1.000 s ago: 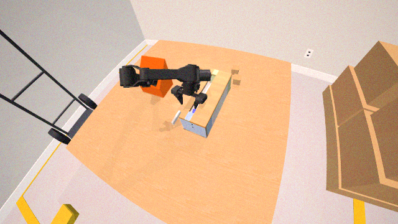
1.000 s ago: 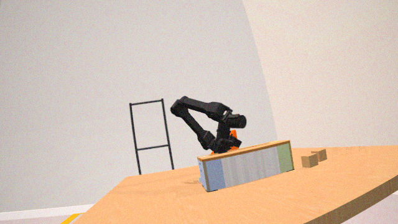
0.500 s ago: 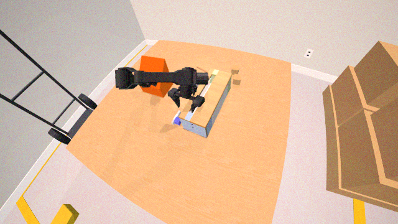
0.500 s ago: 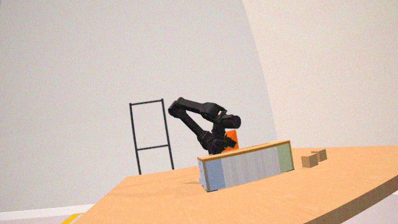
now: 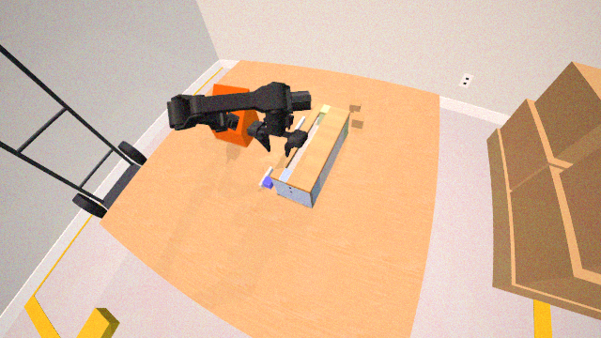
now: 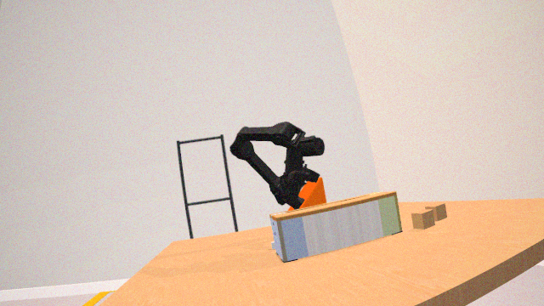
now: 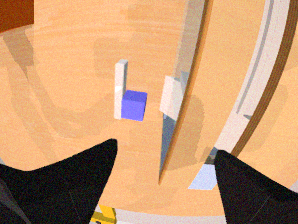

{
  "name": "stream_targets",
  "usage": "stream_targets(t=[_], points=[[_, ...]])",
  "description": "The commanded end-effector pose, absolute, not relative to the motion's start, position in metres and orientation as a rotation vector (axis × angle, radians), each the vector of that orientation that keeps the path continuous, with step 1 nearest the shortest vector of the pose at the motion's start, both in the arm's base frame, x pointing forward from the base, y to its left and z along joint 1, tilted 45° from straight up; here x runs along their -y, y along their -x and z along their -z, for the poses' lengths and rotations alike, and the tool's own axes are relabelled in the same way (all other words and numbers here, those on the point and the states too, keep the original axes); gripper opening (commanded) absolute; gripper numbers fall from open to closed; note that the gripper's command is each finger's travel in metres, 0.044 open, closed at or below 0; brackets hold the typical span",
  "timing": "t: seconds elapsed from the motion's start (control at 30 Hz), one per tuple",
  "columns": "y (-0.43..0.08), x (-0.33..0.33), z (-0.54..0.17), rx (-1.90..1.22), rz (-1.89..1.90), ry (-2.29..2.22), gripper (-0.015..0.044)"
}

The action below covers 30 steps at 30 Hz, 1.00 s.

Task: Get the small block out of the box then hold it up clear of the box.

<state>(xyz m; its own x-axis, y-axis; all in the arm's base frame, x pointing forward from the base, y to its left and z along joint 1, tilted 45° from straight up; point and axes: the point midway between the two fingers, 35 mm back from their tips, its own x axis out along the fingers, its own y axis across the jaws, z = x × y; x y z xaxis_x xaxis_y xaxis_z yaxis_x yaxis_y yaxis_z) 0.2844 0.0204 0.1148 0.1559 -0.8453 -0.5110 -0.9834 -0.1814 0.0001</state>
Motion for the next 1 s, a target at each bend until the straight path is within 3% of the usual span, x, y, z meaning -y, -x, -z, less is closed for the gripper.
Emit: stream_targets(t=[0.0, 0.5, 0.73, 0.97], points=[[-0.277, -0.015, -0.123, -1.677, -0.784, 2.212, 0.0285], [-0.255, 0.011, -0.155, -1.051, -1.648, 3.019, 0.0285], [-0.248, 0.018, -0.163, -0.831, -1.834, 3.27, 0.0285], [-0.247, 0.019, -0.164, -0.813, -1.85, 3.289, 0.0285]])
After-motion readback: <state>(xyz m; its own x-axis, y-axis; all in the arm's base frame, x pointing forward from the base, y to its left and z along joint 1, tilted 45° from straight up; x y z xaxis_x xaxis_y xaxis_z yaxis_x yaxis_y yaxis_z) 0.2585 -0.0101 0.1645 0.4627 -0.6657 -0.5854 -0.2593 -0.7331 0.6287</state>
